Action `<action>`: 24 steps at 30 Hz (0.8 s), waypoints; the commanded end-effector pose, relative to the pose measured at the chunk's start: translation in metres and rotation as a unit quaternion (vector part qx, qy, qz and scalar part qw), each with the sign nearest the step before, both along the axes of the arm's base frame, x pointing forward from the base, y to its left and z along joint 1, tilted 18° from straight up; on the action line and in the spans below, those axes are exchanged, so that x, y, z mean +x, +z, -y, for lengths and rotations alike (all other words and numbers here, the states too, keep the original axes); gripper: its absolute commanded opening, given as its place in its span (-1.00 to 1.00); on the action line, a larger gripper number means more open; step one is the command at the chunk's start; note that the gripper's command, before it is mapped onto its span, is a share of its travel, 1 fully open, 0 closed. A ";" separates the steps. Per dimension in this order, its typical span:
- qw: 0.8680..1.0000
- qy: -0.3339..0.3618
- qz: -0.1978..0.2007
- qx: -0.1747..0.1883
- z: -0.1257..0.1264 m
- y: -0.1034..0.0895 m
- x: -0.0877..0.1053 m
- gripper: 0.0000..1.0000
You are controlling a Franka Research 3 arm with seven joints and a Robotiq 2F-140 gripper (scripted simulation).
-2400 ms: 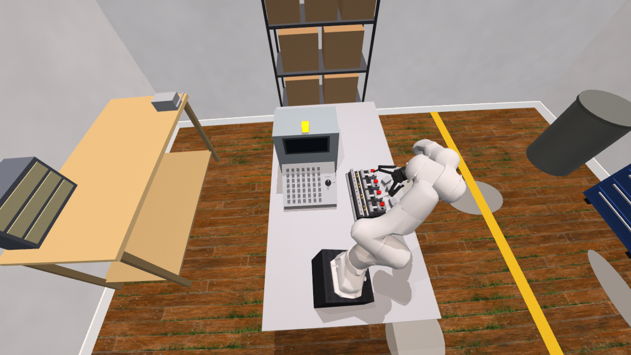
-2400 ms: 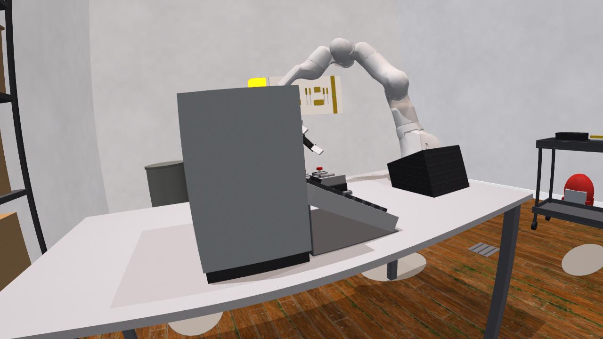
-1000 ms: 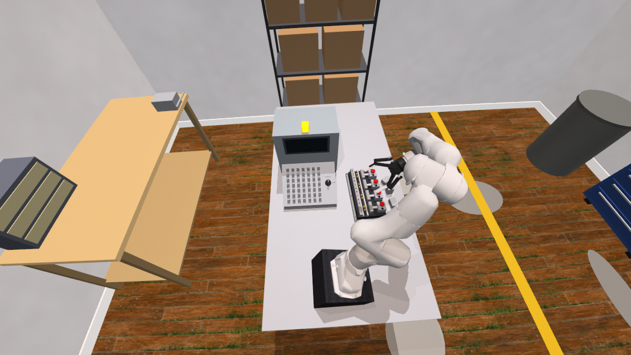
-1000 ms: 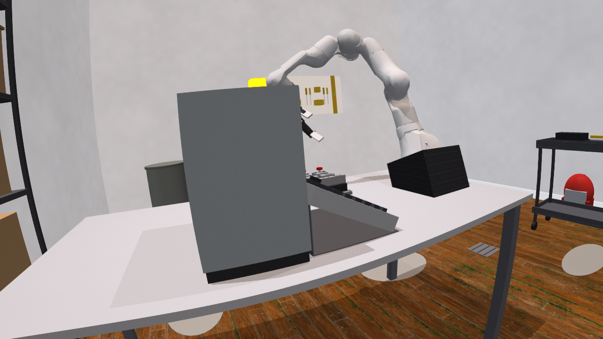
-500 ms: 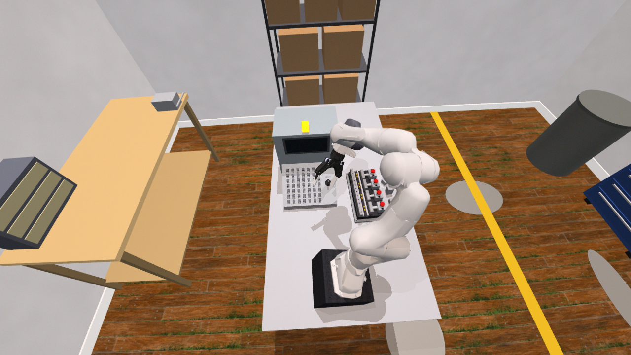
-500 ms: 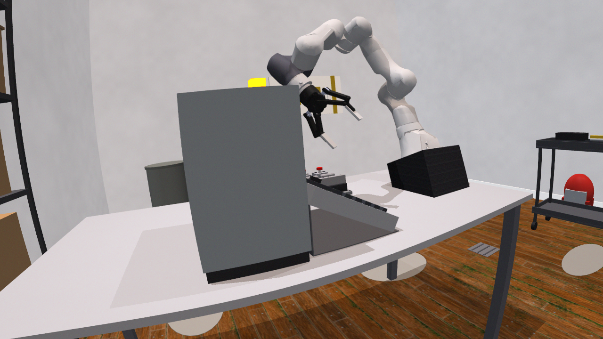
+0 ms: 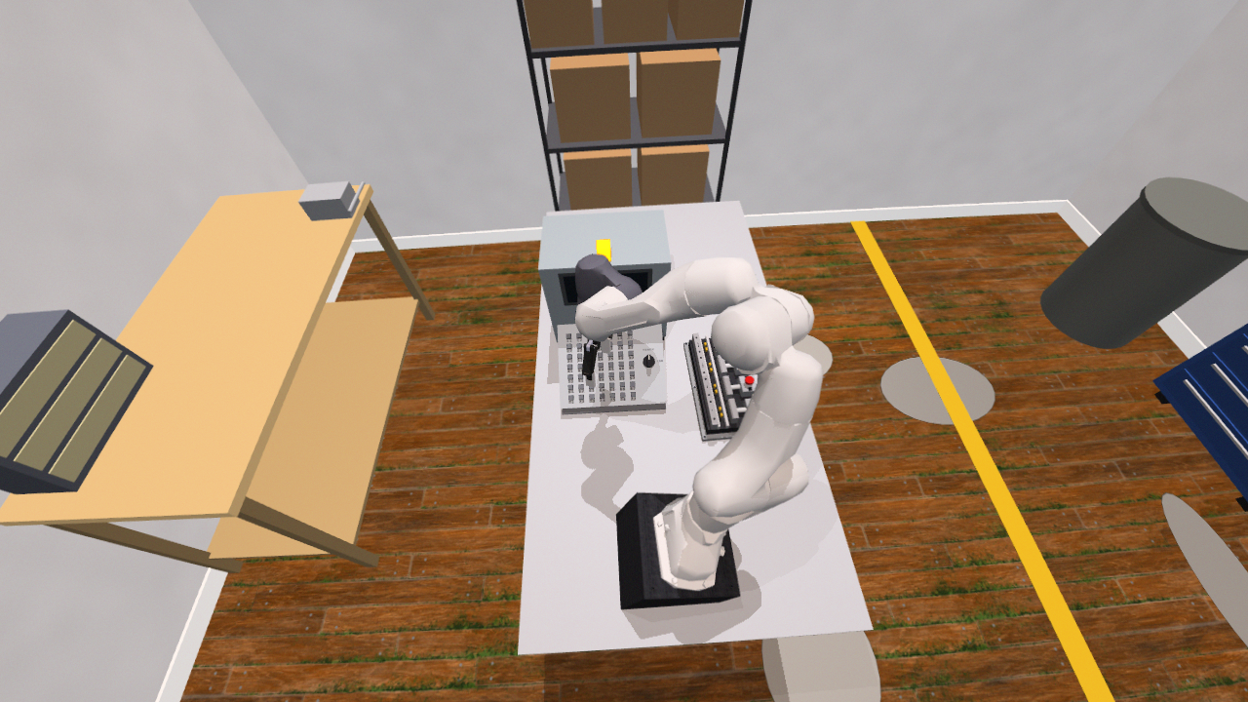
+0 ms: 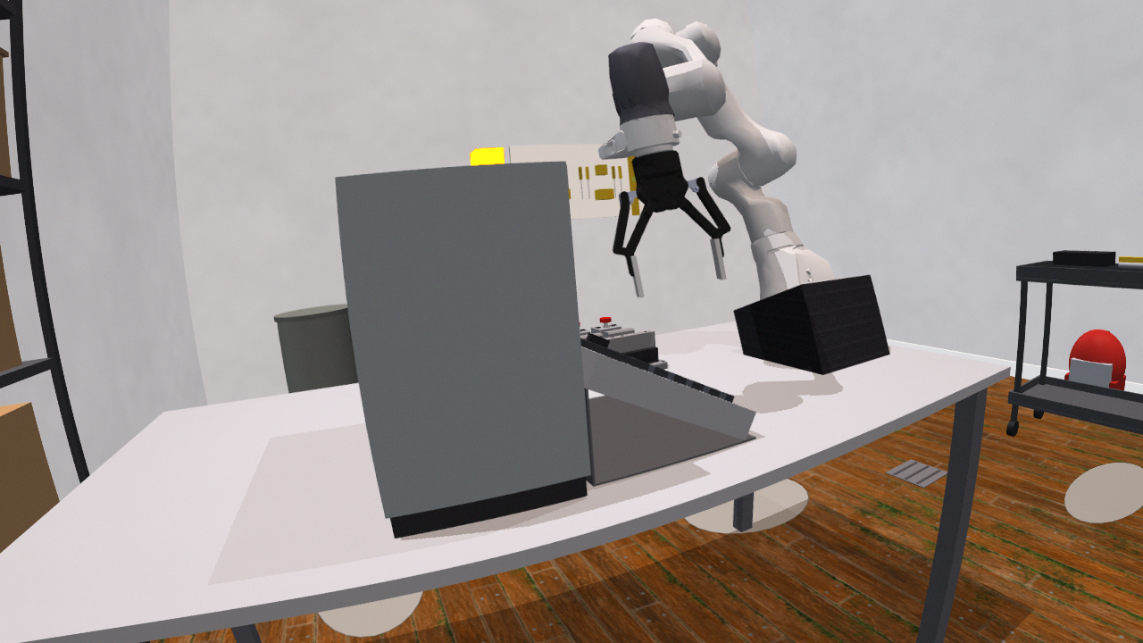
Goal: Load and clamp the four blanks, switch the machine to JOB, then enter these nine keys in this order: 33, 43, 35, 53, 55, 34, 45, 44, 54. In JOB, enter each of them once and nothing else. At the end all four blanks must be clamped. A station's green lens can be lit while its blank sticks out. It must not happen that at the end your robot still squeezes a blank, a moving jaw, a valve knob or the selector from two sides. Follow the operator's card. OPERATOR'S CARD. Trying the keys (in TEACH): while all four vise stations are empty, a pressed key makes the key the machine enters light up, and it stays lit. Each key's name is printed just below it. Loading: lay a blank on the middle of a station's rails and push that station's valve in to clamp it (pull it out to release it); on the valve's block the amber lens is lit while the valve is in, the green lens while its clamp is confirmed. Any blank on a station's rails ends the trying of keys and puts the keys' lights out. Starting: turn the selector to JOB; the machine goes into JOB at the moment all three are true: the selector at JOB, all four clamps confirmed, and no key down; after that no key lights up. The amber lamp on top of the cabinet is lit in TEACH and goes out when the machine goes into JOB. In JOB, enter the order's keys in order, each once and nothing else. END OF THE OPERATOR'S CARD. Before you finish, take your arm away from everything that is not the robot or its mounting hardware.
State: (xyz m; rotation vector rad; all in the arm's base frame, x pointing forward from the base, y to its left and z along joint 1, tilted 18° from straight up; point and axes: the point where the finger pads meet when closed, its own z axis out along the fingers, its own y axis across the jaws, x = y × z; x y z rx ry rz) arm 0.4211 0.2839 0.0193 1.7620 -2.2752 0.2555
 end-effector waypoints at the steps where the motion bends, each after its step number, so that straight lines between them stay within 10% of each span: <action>1: 0.990 0.101 0.095 -0.009 -0.003 -0.003 0.020 -1.00; 9: 0.940 0.249 0.231 -0.024 -0.003 -0.003 0.020 -1.00; 24: 0.939 0.250 0.235 -0.023 -0.003 -0.003 0.020 -1.00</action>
